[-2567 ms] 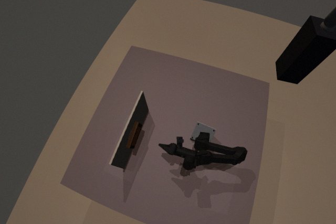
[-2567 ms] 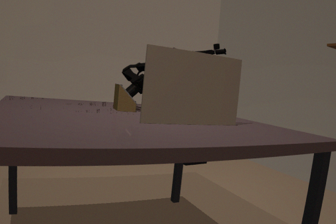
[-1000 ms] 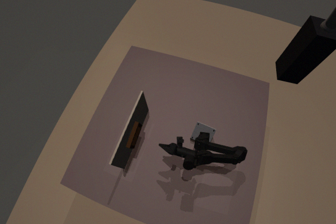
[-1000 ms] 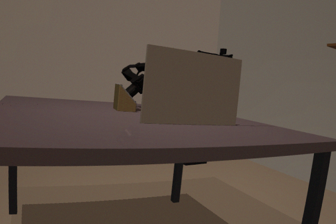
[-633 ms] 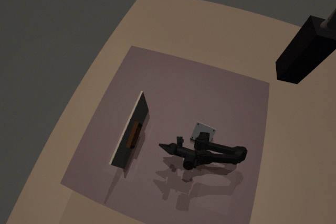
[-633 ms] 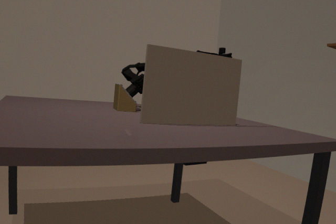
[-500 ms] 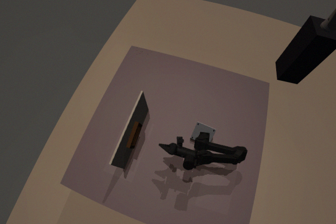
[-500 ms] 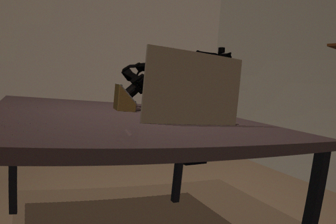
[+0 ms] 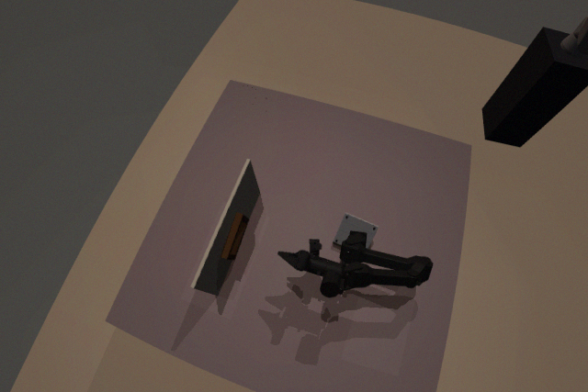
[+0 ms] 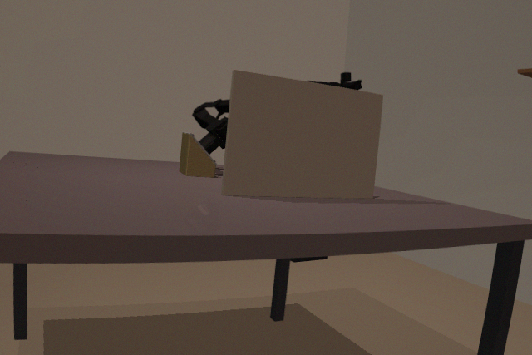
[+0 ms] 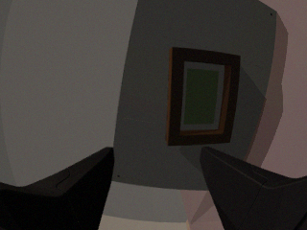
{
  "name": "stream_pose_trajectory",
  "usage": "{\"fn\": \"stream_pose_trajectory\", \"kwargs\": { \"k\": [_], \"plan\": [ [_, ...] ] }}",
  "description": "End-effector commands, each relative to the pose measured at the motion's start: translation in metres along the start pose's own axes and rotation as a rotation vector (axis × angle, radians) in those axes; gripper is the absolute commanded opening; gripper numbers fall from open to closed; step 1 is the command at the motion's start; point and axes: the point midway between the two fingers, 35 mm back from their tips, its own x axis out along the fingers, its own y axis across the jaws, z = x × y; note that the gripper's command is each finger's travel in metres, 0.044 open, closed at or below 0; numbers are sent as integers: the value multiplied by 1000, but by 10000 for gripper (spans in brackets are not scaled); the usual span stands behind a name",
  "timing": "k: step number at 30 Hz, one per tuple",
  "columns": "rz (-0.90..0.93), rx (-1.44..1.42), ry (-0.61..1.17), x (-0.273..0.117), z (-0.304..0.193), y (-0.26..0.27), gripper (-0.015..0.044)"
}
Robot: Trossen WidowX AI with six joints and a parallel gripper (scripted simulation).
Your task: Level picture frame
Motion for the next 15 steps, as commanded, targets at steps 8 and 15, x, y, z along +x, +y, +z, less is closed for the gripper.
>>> {"fn": "stream_pose_trajectory", "kwargs": {
  "k": [8, 15],
  "plan": [
    [-1, 2, -5, 0, 1, -1, 260],
    [2, 3, -2, 39, 1, -22, 260]
  ]
}}
